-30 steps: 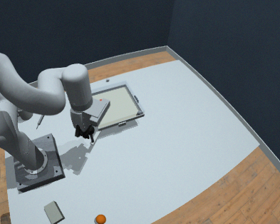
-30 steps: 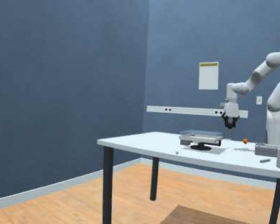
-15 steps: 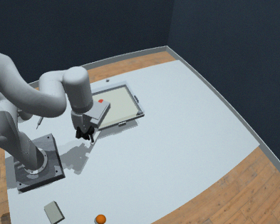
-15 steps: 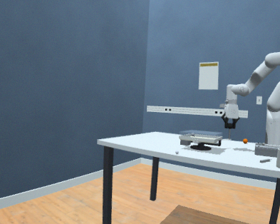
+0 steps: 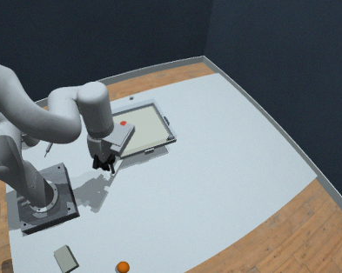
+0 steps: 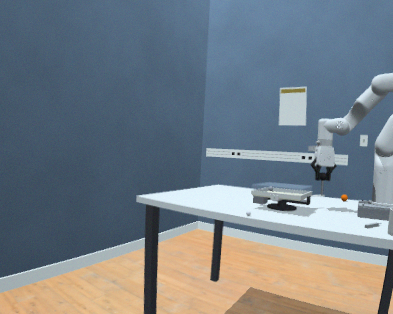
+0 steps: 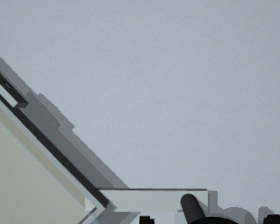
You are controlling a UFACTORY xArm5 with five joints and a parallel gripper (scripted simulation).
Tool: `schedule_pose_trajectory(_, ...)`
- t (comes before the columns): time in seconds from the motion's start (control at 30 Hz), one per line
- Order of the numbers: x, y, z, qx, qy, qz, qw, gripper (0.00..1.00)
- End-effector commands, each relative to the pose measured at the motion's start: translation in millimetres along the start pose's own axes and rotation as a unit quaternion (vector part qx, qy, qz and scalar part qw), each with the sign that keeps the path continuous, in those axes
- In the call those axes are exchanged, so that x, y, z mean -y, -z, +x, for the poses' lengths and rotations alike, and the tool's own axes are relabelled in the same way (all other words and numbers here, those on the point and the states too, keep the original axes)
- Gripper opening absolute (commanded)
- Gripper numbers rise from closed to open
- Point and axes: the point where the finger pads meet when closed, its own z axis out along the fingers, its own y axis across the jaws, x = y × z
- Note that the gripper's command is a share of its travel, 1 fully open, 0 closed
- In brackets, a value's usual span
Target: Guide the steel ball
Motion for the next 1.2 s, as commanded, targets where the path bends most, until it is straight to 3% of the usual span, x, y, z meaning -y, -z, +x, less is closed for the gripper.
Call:
schedule_pose_trajectory(0.0,0.8,1.0,0.8,-0.001,0.0,0.001,1.0,0.62)
schedule_pose_trajectory(0.1,0.8,1.0,0.8,-0.001,0.0,0.001,1.0,0.62)
schedule_pose_trajectory(0.13,0.8,1.0,0.8,-0.001,0.0,0.001,1.0,0.0)
schedule_pose_trajectory(1.17,0.8,1.0,0.8,-0.001,0.0,0.001,1.0,0.0)
